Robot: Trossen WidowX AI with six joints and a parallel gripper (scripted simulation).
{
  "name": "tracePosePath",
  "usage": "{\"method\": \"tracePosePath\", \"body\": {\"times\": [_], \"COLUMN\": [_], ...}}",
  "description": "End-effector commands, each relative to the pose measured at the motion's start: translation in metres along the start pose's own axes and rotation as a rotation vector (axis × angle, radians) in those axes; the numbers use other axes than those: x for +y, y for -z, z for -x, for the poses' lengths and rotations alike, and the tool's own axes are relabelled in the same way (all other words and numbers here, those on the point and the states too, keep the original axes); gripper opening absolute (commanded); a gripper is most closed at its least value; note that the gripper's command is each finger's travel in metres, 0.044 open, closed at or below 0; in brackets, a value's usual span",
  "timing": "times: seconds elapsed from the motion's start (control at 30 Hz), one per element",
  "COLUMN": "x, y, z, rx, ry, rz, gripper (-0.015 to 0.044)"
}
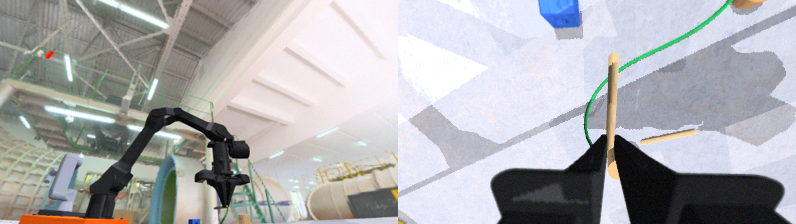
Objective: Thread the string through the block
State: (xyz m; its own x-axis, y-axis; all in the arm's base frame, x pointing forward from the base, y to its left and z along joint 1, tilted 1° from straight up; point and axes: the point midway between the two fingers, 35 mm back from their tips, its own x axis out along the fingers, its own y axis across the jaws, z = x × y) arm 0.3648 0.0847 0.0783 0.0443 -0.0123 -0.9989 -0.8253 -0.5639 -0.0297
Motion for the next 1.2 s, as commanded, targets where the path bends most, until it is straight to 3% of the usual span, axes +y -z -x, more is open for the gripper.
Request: {"method": "tracePosePath", "body": {"times": [0.0, 1.17], "x": [-0.002, -0.006], "y": [0.001, 0.042], "z": [-0.001, 0.0], "rx": [0.005, 0.008], "ry": [-0.005, -0.004], "rz": [0.046, 0.044], "gripper": [0.0, 0.0]}}
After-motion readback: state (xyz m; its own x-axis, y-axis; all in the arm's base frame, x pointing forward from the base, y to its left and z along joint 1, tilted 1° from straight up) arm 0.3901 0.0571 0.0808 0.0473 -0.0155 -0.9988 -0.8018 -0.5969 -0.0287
